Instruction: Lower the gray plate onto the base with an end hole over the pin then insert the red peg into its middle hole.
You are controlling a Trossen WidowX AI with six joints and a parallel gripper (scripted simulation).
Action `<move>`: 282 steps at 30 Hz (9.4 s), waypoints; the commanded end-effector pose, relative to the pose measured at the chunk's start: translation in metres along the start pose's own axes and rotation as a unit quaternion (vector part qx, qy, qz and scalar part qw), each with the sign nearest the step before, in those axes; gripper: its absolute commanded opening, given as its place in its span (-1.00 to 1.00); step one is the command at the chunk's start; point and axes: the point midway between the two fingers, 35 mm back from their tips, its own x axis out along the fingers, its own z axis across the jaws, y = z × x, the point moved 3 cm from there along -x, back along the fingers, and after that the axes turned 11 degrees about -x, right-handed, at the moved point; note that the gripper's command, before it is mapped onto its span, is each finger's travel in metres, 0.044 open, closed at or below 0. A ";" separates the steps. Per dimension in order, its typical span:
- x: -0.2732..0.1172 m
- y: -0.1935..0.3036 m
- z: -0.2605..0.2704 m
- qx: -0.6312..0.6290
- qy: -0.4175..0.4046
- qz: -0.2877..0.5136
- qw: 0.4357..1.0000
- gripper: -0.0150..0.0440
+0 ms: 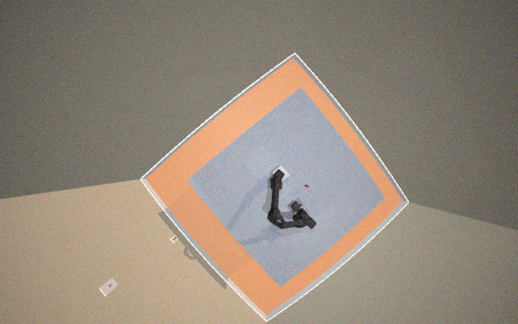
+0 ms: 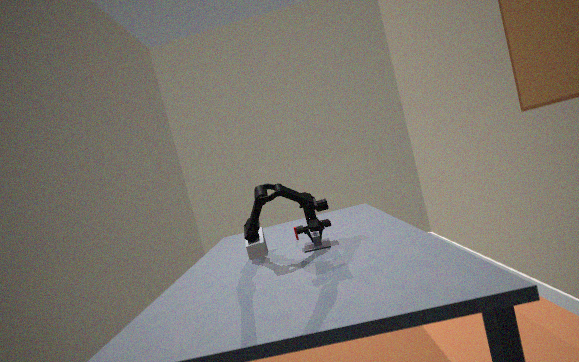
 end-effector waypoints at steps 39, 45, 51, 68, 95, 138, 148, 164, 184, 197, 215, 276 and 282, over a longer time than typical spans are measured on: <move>-0.117 0.068 -0.006 -0.085 0.003 -0.003 0.996 1.00; -0.118 0.158 -0.036 -0.168 -0.001 0.009 0.986 1.00; -0.114 0.207 -0.068 -0.221 0.001 0.007 0.975 1.00; -0.074 0.204 -0.071 -0.221 0.001 0.006 0.975 1.00; -0.035 0.204 -0.071 -0.220 0.001 0.006 0.975 1.00; -0.018 0.204 -0.072 -0.220 0.001 0.005 0.975 -0.49; -0.034 0.205 -0.069 -0.221 0.000 0.006 0.975 -0.49; -0.084 0.207 -0.066 -0.221 0.000 0.008 0.975 -0.49; -0.091 0.180 -0.047 -0.227 0.001 0.011 0.974 -0.49; -0.093 0.149 -0.030 -0.227 -0.002 0.016 0.974 -0.49; -0.094 0.100 -0.011 -0.225 -0.005 0.016 0.974 -0.49; -0.091 0.000 0.000 -0.219 0.001 0.000 0.976 -0.49; -0.091 0.000 0.000 -0.219 0.001 0.000 0.976 -0.49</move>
